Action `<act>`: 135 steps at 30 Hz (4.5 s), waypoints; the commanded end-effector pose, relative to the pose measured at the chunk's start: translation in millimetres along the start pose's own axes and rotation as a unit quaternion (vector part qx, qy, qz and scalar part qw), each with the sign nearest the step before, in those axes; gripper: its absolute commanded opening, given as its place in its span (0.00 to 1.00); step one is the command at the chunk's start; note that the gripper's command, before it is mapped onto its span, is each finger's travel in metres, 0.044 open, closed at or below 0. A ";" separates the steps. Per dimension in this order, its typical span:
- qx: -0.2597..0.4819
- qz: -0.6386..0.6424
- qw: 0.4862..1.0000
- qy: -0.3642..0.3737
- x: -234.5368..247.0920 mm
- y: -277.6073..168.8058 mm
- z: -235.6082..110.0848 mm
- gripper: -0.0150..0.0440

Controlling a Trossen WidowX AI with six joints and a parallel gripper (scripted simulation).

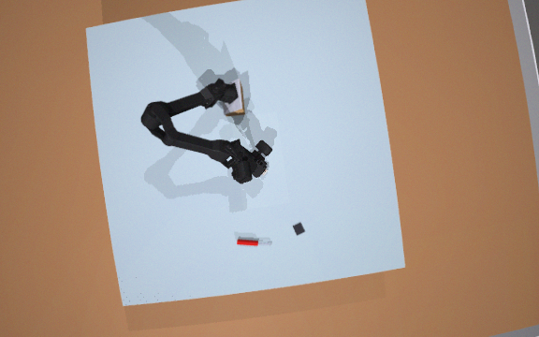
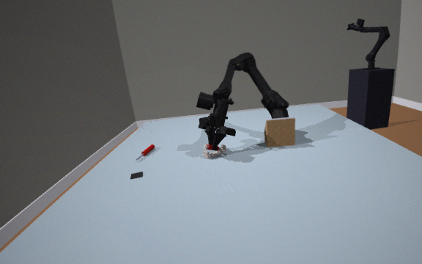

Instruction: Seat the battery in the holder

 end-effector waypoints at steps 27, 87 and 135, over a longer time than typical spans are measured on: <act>-0.032 -0.006 0.999 0.007 -6.1 -26.3 -3.0 0.35; 0.108 0.011 0.994 0.005 -4.4 2.9 10.6 0.35; 0.210 0.018 0.977 -0.008 -4.9 30.6 22.7 0.35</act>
Point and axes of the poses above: the point midway between the two fingers, 35 mm back from their tips, its own z axis out along the fingers, its own x axis across the jaws, y = z × x, the point moved 10 cm from there along -z, back along the fingers, and after that the axes turned 12 degrees about z, right-handed, at the moved point
